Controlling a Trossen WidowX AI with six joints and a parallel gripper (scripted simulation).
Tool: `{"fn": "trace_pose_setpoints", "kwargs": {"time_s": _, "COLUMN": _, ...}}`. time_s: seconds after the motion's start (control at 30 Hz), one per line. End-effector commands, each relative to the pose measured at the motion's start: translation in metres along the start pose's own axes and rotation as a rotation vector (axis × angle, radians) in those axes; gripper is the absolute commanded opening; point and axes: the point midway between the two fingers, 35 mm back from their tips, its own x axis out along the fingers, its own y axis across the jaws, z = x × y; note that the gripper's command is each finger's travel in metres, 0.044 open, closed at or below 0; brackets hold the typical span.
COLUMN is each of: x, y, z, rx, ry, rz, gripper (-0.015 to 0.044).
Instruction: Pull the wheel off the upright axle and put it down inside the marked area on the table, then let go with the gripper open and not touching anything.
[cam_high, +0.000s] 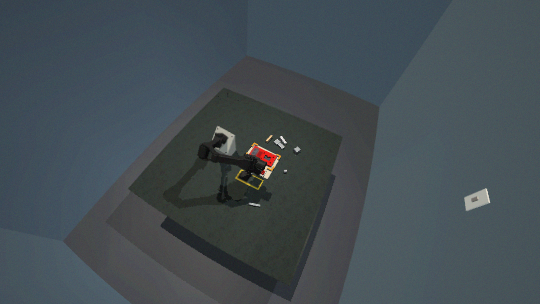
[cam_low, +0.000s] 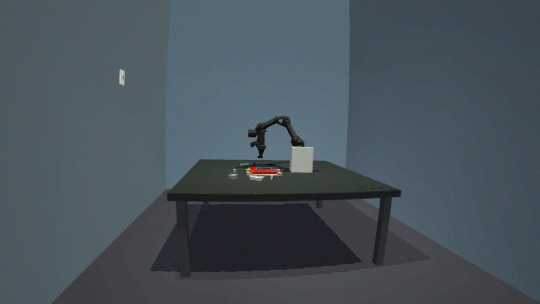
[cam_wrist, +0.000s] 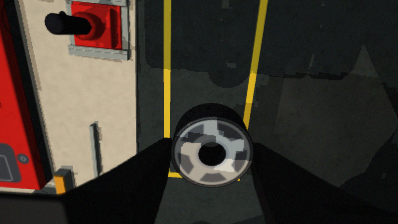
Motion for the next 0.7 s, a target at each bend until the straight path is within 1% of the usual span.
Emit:
{"fn": "trace_pose_setpoints", "kwargs": {"time_s": 0.0, "x": 0.01, "y": -0.001, "z": 0.0, "rx": -0.004, "ry": 0.0, "rz": -0.005, "gripper": 0.0}}
{"fn": "trace_pose_setpoints", "kwargs": {"time_s": 0.5, "x": 0.083, "y": -0.002, "z": 0.0, "rx": -0.004, "ry": 0.0, "rz": -0.008, "gripper": 0.0}}
{"fn": "trace_pose_setpoints", "kwargs": {"time_s": 0.67, "x": 0.09, "y": -0.002, "z": -0.001, "rx": -0.004, "ry": 0.0, "rz": -0.01, "gripper": 0.0}}
